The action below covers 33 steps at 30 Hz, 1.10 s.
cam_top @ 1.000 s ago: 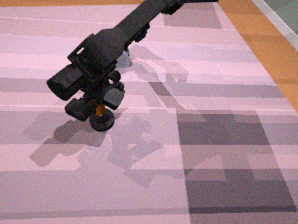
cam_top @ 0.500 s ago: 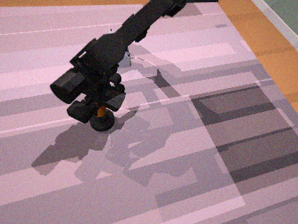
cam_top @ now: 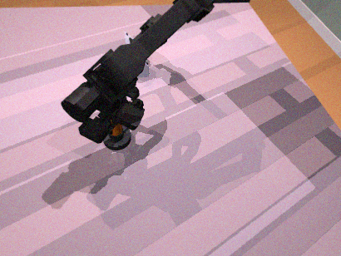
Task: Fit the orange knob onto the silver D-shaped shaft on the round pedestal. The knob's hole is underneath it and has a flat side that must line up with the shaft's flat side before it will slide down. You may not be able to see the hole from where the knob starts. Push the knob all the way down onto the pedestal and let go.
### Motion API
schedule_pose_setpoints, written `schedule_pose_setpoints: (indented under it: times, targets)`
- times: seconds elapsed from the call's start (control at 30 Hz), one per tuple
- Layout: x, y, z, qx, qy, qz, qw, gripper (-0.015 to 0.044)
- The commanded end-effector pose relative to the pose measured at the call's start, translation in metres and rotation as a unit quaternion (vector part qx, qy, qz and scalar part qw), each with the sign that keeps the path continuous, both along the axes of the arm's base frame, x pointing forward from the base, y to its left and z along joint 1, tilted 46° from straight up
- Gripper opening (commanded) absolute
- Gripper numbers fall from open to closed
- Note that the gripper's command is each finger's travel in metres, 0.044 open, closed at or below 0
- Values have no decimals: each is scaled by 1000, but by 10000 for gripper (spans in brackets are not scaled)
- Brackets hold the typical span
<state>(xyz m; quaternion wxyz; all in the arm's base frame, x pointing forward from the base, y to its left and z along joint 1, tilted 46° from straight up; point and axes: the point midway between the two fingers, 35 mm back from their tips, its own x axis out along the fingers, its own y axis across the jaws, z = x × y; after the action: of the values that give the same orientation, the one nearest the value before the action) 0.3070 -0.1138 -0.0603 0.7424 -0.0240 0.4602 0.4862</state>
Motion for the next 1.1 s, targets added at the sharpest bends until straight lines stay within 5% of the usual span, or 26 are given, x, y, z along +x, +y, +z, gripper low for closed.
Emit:
schedule_pose_setpoints:
  times: [0.0,0.33,0.87,1.07]
  targets:
    - [0,2,-3,2,0,-4,1000,0]
    - [0,2,-3,0,0,0,1000,0]
    - [0,2,-3,0,0,0,1000,420]
    - [0,2,-3,0,0,0,1000,440]
